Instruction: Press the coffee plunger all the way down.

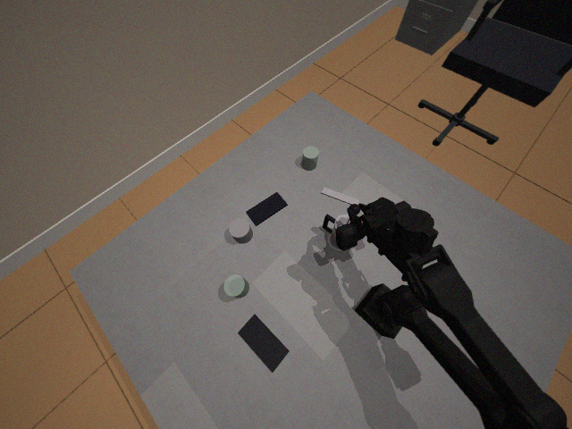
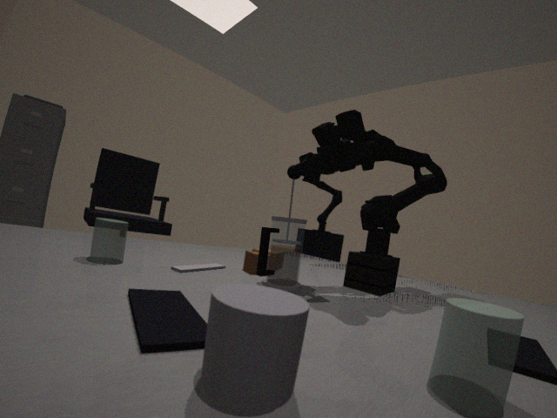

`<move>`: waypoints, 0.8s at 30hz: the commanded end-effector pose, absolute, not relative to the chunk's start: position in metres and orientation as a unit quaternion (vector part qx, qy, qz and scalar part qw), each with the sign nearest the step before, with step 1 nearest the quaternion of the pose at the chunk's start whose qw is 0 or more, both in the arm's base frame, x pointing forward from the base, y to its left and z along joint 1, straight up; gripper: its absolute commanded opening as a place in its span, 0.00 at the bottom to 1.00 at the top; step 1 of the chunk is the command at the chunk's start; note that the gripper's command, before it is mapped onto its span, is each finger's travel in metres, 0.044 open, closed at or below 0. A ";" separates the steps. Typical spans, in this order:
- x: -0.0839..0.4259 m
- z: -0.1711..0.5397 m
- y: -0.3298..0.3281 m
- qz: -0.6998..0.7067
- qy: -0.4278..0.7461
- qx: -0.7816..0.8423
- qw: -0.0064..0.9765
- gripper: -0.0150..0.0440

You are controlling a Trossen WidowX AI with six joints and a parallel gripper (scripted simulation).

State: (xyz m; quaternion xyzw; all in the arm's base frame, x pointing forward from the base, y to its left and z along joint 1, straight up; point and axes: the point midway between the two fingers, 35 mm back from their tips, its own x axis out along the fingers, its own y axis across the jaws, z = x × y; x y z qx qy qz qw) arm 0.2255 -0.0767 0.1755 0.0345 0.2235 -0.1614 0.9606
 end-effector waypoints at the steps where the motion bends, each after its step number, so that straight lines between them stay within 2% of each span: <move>1: 0.223 0.152 -0.076 -0.159 0.247 0.039 0.955 0.47; 24: 0.229 0.115 -0.078 -0.159 0.247 0.039 0.955 0.47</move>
